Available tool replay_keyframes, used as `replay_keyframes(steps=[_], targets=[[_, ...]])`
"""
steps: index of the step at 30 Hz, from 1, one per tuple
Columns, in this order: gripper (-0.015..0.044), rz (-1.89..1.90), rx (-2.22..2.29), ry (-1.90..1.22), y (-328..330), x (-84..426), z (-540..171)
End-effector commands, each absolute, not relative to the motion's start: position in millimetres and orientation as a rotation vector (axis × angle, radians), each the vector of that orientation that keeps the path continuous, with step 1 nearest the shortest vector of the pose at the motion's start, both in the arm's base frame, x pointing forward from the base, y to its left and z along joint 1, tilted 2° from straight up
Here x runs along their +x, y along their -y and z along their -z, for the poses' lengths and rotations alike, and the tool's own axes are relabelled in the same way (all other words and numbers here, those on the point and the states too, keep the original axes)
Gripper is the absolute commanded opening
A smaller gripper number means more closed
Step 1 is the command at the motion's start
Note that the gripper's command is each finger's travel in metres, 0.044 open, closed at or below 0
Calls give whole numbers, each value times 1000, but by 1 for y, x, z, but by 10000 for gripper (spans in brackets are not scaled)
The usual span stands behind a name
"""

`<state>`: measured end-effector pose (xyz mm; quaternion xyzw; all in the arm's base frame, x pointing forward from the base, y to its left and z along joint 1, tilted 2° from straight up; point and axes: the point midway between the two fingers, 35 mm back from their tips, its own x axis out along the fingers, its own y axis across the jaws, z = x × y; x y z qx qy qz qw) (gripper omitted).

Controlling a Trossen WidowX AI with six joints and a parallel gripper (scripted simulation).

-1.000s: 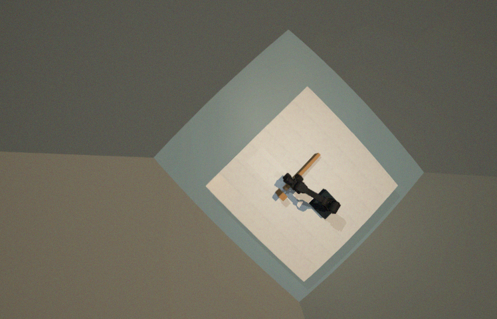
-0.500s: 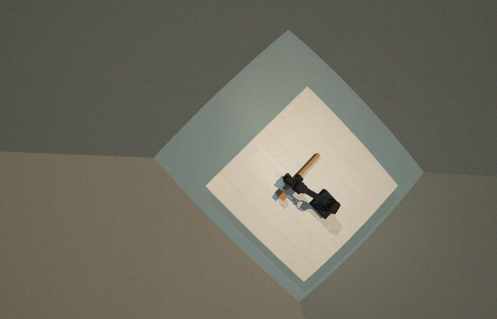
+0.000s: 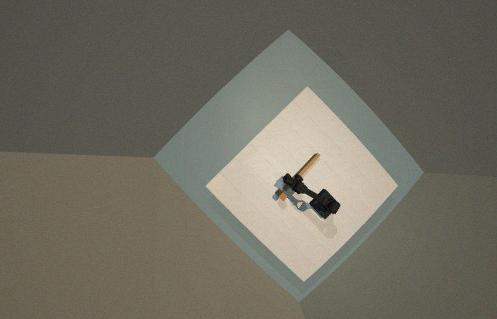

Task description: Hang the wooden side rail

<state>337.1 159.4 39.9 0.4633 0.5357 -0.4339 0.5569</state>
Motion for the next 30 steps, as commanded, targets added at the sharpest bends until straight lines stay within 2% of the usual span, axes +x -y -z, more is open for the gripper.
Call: replay_keyframes(steps=[1, 30], targets=[[0, 1021, 1102, -1260, -161, 337, -42], [0, 1021, 1102, -1261, -164, 337, -43]])
